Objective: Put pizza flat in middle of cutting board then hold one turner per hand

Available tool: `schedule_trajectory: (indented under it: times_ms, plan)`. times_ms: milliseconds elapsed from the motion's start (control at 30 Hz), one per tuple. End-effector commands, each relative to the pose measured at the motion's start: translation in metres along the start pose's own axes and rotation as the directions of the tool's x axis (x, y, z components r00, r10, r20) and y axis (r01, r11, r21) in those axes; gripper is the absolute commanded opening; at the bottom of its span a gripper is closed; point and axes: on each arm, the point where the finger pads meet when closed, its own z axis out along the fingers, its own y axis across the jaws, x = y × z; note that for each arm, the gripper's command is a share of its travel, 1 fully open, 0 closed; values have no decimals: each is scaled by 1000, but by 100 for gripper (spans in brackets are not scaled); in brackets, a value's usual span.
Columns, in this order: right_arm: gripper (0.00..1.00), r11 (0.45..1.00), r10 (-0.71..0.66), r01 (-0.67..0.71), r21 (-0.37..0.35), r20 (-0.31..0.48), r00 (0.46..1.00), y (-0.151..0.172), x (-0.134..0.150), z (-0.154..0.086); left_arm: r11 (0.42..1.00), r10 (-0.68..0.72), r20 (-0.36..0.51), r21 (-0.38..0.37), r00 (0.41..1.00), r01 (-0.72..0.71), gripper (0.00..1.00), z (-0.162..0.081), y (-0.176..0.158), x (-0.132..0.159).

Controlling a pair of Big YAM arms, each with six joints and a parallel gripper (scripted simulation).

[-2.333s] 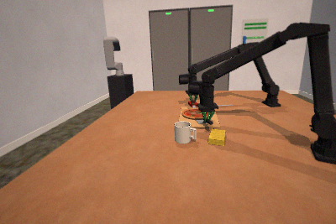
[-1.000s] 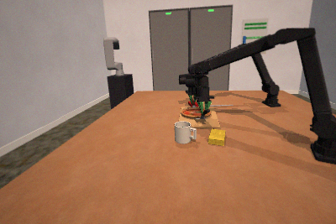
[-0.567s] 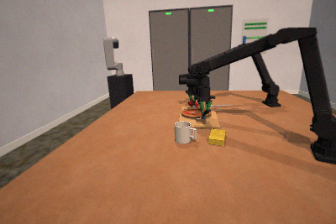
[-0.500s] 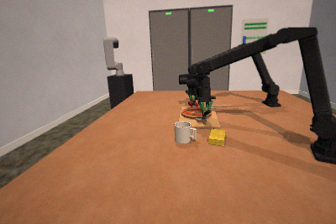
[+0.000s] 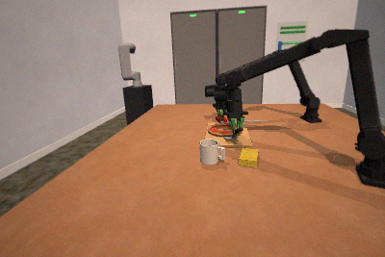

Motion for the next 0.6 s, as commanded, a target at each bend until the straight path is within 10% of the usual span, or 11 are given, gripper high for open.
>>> schedule_trajectory:
  times_ms: [0,567]
  plan:
    - [6,995,-12,12,100,5,1000,-23,-5,-49,999,-8,54,-48,999,11,6,-28,9,11]
    - [6,995,-12,12,99,5,1000,-22,-5,-48,999,-6,33,-35,999,7,6,-18,5,36]
